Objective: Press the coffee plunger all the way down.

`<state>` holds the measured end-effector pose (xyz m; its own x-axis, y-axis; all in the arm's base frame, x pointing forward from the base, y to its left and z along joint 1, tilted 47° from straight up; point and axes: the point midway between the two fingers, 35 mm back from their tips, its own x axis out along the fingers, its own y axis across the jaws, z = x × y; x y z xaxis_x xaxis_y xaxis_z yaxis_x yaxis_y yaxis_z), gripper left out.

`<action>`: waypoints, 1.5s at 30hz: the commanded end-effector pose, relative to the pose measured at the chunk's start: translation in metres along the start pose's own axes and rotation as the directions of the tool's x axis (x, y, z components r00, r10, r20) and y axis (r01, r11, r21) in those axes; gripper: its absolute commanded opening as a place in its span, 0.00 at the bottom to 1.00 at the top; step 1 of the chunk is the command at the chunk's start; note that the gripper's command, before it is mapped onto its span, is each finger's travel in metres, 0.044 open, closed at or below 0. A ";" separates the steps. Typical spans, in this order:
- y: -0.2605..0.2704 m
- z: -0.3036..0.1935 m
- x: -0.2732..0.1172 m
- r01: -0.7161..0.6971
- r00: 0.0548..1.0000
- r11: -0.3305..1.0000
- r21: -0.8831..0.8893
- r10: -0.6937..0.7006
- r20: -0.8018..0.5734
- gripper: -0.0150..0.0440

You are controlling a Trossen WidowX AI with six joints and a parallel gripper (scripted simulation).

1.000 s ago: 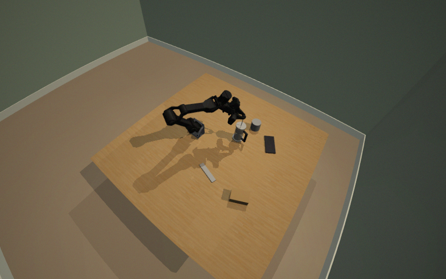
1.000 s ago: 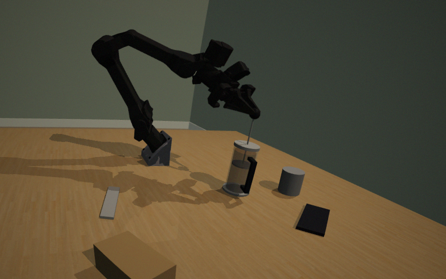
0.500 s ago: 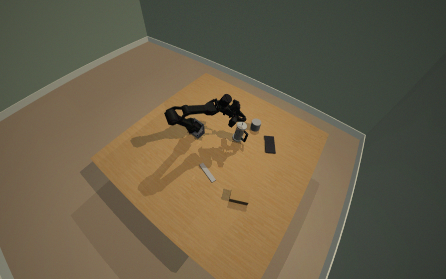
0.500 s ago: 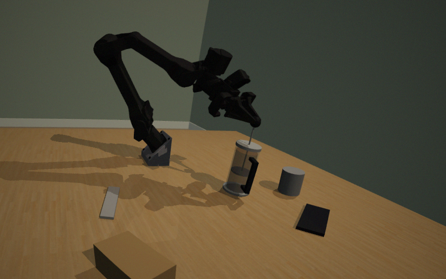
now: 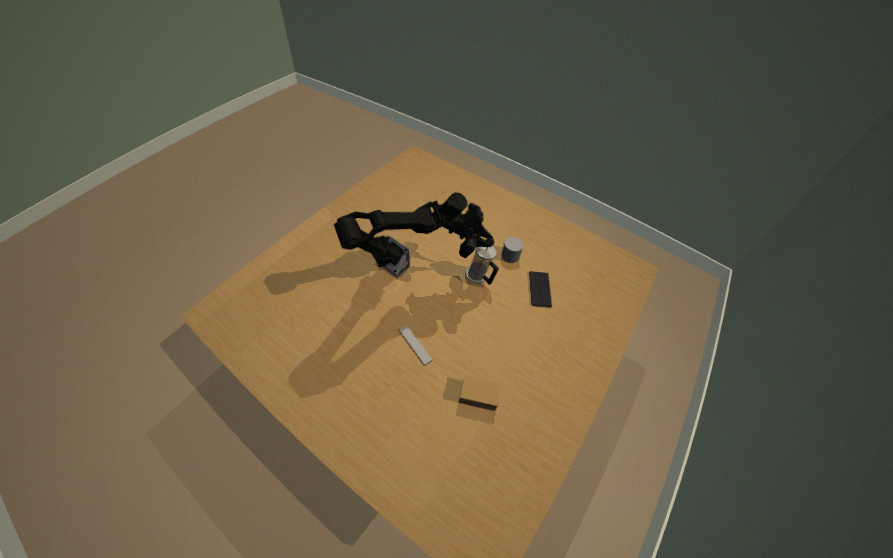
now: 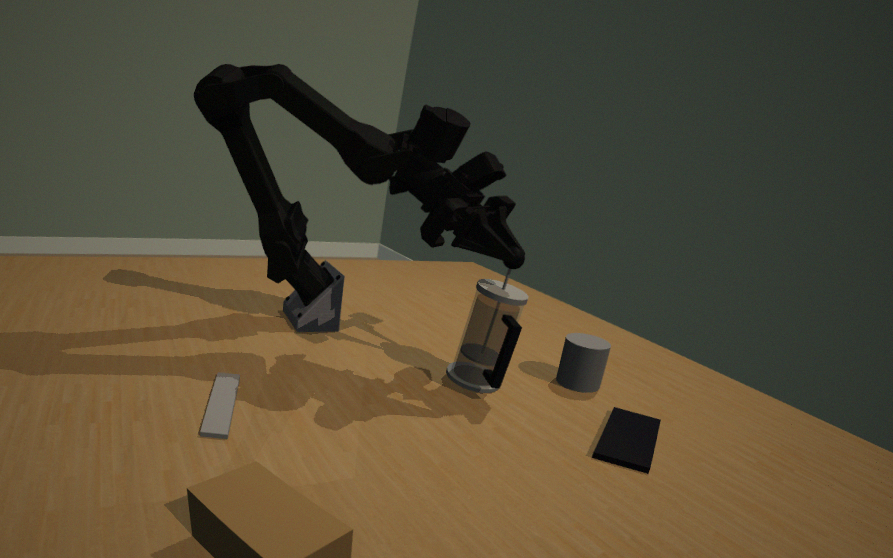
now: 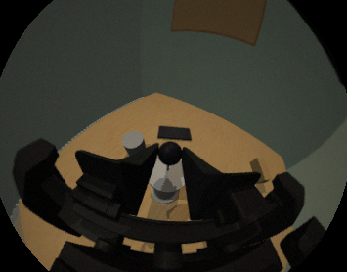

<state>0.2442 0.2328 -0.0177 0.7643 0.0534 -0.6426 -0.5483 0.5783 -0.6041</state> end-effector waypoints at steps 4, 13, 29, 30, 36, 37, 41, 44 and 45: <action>0.000 -0.016 0.007 0.005 0.999 1.000 -0.027 -0.006 -0.052 0.46; 0.001 -0.015 0.008 0.005 0.999 1.000 -0.026 -0.006 -0.052 0.46; 0.002 -0.014 0.009 0.005 0.999 1.000 -0.026 -0.006 -0.052 0.46; 0.002 -0.013 0.009 0.005 0.999 1.000 -0.026 -0.006 -0.052 0.46; 0.003 -0.013 0.009 0.005 0.999 1.000 -0.026 -0.006 -0.051 0.46; 0.003 -0.013 0.009 0.005 0.999 1.000 -0.026 -0.006 -0.051 0.46; 0.003 -0.013 0.010 0.005 0.999 1.000 -0.026 -0.006 -0.051 0.46; 0.003 -0.009 0.008 0.004 0.999 1.000 -0.024 -0.005 -0.038 0.46; 0.003 -0.009 0.008 0.004 0.999 1.000 -0.024 -0.005 -0.038 0.46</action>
<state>0.2453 0.2276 -0.0290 0.7540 0.0197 -0.6565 -0.5525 0.5596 -0.6177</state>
